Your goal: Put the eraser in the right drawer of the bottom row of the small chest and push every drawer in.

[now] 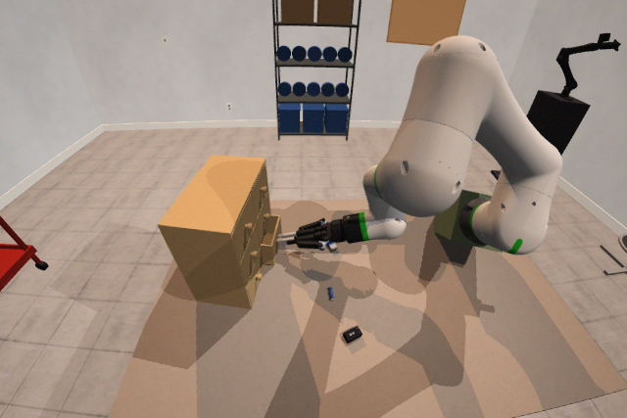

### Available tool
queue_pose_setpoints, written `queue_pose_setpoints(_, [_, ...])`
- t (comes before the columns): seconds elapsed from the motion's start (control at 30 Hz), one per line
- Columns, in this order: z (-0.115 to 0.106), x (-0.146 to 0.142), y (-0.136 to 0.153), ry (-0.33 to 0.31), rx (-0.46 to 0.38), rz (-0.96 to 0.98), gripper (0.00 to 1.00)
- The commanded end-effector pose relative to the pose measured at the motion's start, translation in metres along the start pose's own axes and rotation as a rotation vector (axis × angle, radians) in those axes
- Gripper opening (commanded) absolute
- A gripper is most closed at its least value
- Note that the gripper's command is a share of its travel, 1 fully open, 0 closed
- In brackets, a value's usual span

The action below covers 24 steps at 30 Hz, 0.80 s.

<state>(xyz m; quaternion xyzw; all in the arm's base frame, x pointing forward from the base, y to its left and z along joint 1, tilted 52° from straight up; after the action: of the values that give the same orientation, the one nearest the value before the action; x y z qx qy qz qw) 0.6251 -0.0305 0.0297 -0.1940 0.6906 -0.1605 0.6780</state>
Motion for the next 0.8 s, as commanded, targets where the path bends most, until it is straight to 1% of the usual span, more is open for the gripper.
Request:
queue_pose_setpoints(0.0, [-0.005, 0.000, 0.002, 0.000, 0.000, 0.000, 0.08])
queue_pose_setpoints(0.2, [-0.013, 0.001, 0.005, 0.000, 0.000, 0.000, 0.08])
queue_pose_setpoints(0.77, [-0.027, 0.002, 0.010, 0.000, 0.000, 0.000, 0.08])
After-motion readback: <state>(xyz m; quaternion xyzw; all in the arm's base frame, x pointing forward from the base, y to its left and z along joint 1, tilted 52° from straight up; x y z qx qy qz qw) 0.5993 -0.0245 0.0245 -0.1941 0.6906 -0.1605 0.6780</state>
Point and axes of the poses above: the point where the finger pads meet when closed, its own z axis out along the fingers, its own x axis across the jaws, y = z × x, the point moved 2 cm from there along -z, back along the fingers, and after that the axes turned 11 degrees about z, right-handed, at the moved point
